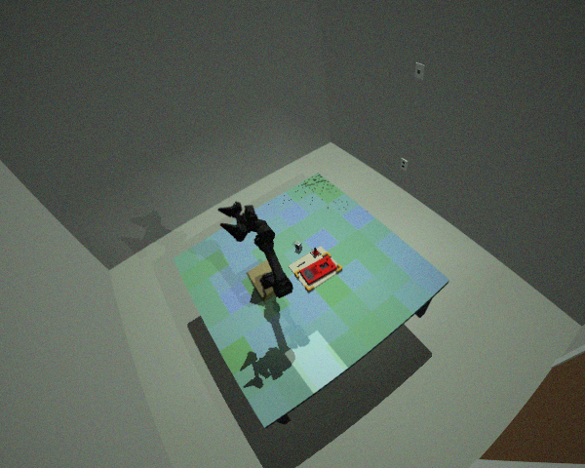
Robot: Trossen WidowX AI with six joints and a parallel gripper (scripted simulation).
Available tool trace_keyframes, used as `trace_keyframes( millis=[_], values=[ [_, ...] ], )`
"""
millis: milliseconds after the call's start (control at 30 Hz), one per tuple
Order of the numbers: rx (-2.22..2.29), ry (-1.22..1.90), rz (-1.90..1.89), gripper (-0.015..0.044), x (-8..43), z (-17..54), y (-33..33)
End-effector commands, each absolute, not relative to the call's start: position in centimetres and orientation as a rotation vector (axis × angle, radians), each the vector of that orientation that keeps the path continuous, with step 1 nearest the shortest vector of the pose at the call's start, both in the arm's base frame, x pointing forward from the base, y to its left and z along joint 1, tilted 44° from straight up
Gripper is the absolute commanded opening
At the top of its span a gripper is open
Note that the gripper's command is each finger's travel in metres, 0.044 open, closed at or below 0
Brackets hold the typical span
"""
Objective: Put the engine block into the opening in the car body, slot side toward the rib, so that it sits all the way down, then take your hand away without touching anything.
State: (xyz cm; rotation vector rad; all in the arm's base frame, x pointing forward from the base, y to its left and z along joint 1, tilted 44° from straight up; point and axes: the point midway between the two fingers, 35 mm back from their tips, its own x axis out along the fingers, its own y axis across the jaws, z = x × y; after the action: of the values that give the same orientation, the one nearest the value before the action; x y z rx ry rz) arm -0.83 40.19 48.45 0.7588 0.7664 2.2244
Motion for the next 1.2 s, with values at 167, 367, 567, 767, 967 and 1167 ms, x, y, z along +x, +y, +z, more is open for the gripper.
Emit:
trace_keyframes(
  millis=[167, 367, 567, 767, 967, 1167],
  values=[
    [0.73, 0.683, 2.059, 0.044, 3.3, 45.7, 42.6],
    [0.664, 0.604, 1.958, 0.044, 6.0, 43.6, 44.3],
    [0.579, 0.532, 1.856, 0.044, 8.9, 41.2, 45.7],
    [0.48, 0.481, 1.747, 0.044, 12.1, 38.4, 46.7],
    [0.371, 0.463, 1.623, 0.044, 15.9, 35.1, 46.9],
    [0.245, 0.437, 1.532, 0.044, 18.7, 32.1, 47.0]
  ],
)
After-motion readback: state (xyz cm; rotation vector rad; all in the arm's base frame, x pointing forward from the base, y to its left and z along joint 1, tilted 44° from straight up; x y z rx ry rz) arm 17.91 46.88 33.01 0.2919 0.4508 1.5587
